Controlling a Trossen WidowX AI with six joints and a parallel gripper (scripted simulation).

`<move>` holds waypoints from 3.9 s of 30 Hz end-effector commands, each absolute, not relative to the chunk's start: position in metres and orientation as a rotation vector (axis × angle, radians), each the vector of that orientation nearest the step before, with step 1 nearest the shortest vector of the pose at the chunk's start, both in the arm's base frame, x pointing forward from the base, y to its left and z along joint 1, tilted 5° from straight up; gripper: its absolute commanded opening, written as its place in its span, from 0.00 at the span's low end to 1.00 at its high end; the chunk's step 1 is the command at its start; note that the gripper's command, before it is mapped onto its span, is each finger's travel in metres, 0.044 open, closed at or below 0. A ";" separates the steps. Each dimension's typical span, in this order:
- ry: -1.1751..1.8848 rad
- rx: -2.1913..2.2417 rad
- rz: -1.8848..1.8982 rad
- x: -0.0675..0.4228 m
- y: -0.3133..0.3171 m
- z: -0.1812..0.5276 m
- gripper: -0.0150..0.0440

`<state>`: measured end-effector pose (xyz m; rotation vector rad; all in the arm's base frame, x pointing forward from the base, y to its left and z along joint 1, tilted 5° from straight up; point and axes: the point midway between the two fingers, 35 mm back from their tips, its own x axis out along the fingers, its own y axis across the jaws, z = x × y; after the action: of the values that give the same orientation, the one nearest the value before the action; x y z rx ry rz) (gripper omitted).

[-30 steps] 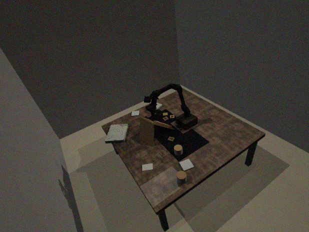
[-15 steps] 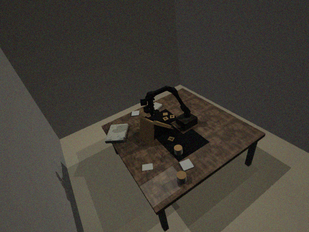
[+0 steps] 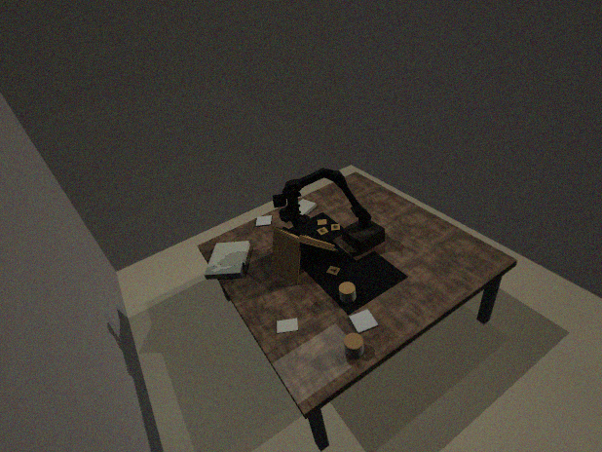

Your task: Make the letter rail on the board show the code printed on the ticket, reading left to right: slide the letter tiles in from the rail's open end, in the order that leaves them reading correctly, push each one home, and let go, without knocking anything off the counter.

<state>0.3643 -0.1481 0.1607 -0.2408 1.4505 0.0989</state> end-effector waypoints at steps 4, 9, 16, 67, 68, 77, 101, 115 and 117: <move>1.452 -0.241 0.095 0.368 -0.149 0.157 0.25; 1.451 -0.241 0.095 0.370 -0.149 0.156 0.25; 1.451 -0.241 0.095 0.373 -0.149 0.154 0.25; 1.451 -0.240 0.095 0.379 -0.142 0.146 0.25; 1.451 -0.240 0.095 0.379 -0.141 0.145 0.25; 1.451 -0.240 0.095 0.378 -0.139 0.144 0.25; 1.451 -0.240 0.096 0.371 -0.138 0.152 0.25; 1.452 -0.240 0.096 0.361 -0.139 0.162 0.25; 1.452 -0.240 0.096 0.359 -0.139 0.165 0.25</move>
<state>0.3632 -0.1390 0.1608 -0.2411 1.4525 0.0921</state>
